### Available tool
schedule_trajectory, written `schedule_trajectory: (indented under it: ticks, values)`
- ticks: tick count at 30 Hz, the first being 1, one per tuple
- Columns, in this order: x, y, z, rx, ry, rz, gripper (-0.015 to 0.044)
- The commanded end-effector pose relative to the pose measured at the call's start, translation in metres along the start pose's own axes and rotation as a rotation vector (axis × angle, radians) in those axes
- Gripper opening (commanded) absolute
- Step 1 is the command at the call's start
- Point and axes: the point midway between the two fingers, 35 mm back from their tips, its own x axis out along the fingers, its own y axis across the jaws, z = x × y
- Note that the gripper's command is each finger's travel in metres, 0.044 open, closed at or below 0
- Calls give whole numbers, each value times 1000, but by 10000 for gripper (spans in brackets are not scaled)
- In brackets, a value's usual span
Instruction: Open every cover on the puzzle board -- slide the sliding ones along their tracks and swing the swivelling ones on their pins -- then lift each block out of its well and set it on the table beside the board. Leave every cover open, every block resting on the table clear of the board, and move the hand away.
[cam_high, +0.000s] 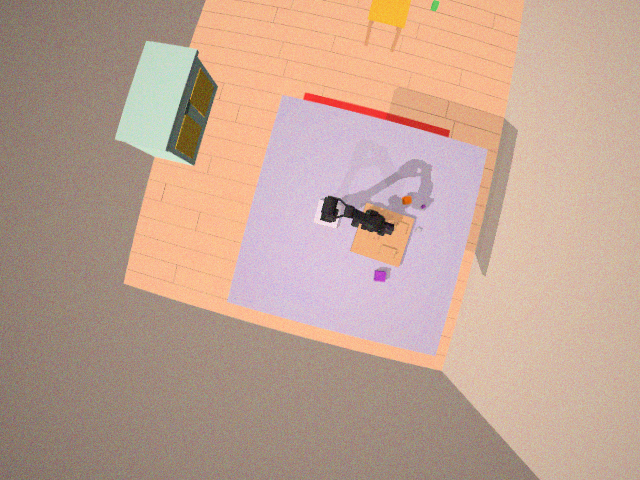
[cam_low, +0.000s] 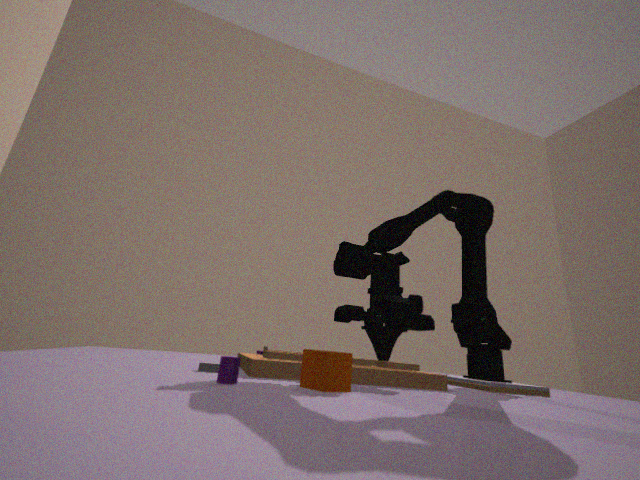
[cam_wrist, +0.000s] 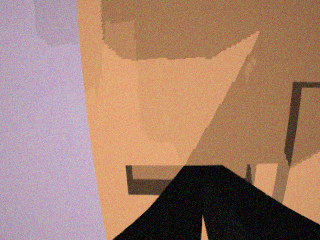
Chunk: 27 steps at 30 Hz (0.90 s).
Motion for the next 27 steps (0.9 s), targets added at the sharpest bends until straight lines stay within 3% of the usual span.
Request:
schedule_trajectory:
  ticks: [1,27]
  values:
    - [0,-1,5,2,0,-4,0]
    - [0,0,31,2,-2,-4,0]
